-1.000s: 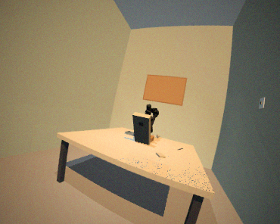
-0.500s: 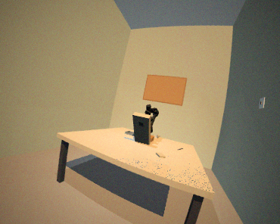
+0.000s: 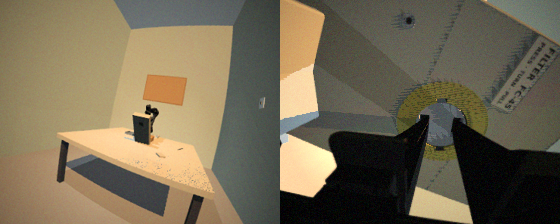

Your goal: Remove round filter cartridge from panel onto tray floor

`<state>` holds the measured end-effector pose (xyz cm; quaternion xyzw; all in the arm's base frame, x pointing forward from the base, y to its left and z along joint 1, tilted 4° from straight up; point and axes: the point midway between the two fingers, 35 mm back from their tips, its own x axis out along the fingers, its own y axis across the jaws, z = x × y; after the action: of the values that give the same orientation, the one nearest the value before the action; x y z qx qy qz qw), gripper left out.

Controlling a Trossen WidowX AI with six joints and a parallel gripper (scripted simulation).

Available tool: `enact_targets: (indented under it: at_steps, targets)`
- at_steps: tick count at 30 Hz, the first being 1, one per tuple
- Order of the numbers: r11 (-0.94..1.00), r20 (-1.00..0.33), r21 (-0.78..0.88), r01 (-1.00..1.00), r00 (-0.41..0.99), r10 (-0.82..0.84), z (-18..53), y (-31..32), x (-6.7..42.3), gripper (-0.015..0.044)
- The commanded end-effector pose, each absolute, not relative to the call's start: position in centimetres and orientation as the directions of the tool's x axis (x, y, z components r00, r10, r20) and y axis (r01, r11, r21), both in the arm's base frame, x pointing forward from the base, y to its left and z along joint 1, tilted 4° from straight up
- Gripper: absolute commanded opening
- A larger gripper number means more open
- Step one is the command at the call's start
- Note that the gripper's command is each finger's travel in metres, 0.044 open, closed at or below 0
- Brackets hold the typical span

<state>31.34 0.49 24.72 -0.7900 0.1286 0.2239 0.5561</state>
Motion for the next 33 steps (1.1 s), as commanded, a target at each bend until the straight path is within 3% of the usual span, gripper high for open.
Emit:
enact_targets:
  at_steps: [1,22,31,33]
  targets:
    - [-0.346,-0.499,-0.821,-0.455,0.866,0.045,24.49,0.5,31.7,0.0115]
    - [-0.346,-0.498,-0.821,-0.454,0.866,0.045,24.31,0.52,32.03,0.0115]
    - [-0.348,-0.497,-0.821,-0.453,0.866,0.045,24.57,0.5,31.53,0.0054]
    - [-0.348,-0.497,-0.821,-0.453,0.866,0.045,24.57,0.5,31.53,0.0002]
